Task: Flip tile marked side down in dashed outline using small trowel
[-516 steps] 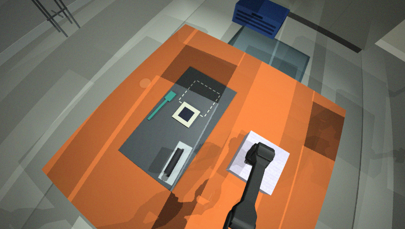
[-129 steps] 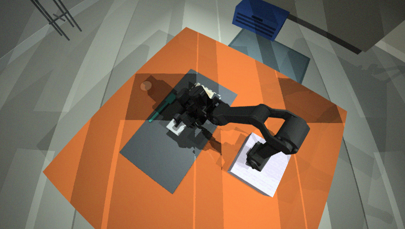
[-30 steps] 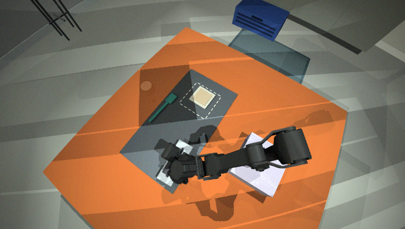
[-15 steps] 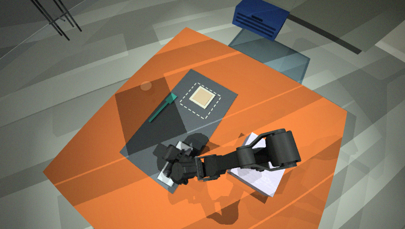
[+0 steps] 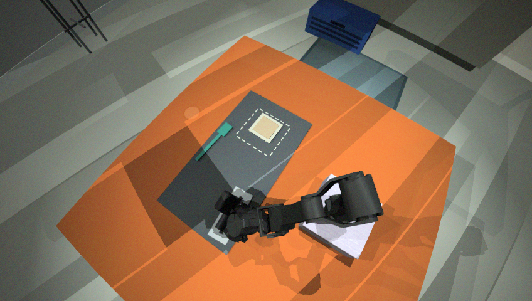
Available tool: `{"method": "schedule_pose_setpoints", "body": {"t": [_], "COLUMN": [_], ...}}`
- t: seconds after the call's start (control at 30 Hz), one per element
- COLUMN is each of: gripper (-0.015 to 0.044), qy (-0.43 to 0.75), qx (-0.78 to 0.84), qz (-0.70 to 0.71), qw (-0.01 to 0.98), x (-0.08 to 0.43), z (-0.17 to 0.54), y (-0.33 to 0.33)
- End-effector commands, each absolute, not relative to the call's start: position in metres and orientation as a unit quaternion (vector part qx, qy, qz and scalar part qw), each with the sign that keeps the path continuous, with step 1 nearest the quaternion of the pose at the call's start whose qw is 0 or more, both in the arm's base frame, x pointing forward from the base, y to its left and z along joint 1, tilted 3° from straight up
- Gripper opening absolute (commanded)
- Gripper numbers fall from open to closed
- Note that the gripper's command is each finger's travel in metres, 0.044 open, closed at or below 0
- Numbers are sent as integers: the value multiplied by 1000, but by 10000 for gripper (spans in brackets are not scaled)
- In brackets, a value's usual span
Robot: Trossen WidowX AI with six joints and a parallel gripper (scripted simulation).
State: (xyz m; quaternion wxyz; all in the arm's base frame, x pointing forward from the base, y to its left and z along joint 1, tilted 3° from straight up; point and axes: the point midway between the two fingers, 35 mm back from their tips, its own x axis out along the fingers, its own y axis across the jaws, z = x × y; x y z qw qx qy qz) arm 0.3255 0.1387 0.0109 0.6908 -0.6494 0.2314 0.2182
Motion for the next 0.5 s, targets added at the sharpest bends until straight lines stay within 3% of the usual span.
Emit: {"method": "schedule_pose_setpoints", "body": {"t": [0.0, 0.2, 0.47], "gripper": [157, 300, 300], "qy": [229, 229, 229], "qx": [-649, -649, -649], "qz": [216, 216, 216], "qw": [693, 693, 693], "x": [326, 326, 326], "z": [12, 12, 12], "y": [139, 139, 139]}}
